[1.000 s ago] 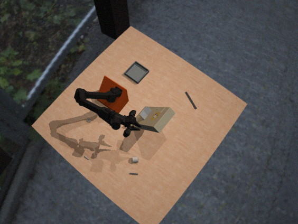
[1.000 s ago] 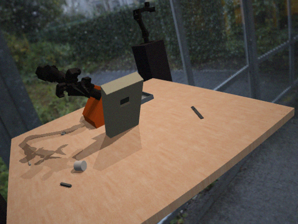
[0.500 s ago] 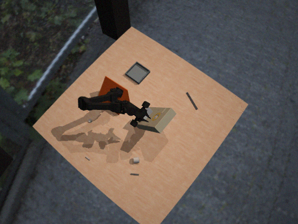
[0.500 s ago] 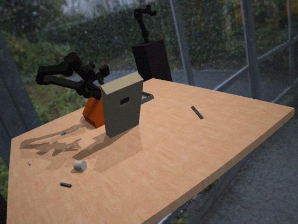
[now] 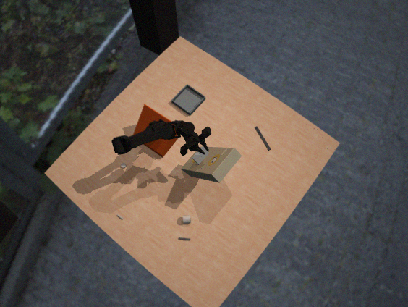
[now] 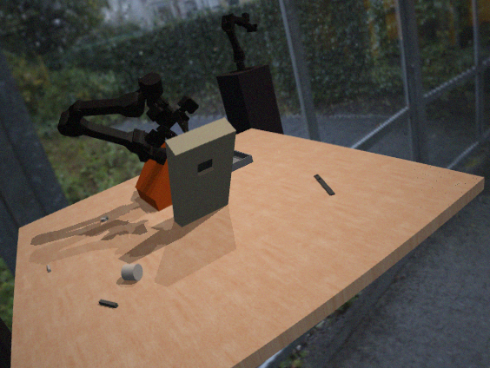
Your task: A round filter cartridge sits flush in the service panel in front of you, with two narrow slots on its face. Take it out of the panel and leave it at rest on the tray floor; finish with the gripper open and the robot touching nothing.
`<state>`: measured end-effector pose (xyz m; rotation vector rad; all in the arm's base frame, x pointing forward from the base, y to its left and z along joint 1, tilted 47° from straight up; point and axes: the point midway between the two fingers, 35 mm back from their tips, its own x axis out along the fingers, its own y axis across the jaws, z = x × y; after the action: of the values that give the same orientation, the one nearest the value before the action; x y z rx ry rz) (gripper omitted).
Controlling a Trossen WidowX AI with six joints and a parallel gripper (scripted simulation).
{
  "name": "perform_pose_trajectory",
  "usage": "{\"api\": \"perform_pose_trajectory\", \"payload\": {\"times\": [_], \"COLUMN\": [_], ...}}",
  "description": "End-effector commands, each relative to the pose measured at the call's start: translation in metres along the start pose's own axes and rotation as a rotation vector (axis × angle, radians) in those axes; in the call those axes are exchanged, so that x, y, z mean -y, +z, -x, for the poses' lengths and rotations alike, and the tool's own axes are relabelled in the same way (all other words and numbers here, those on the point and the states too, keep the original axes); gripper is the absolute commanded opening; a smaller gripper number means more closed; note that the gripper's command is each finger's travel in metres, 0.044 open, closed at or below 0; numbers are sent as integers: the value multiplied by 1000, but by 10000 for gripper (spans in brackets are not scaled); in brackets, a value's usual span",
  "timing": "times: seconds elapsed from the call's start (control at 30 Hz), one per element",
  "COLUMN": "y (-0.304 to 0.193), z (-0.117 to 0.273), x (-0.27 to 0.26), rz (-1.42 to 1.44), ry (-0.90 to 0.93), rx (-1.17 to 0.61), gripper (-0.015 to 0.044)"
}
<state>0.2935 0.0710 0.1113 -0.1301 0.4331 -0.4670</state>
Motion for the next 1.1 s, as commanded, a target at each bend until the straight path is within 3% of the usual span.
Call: {"api": "perform_pose_trajectory", "payload": {"times": [0.0, 1.07], "y": [-8, -7], "z": [2, -37], "x": [0, -1], "rz": [-43, -46], "ry": [-20, -20], "rx": [19, 13], "gripper": [107, 107]}}
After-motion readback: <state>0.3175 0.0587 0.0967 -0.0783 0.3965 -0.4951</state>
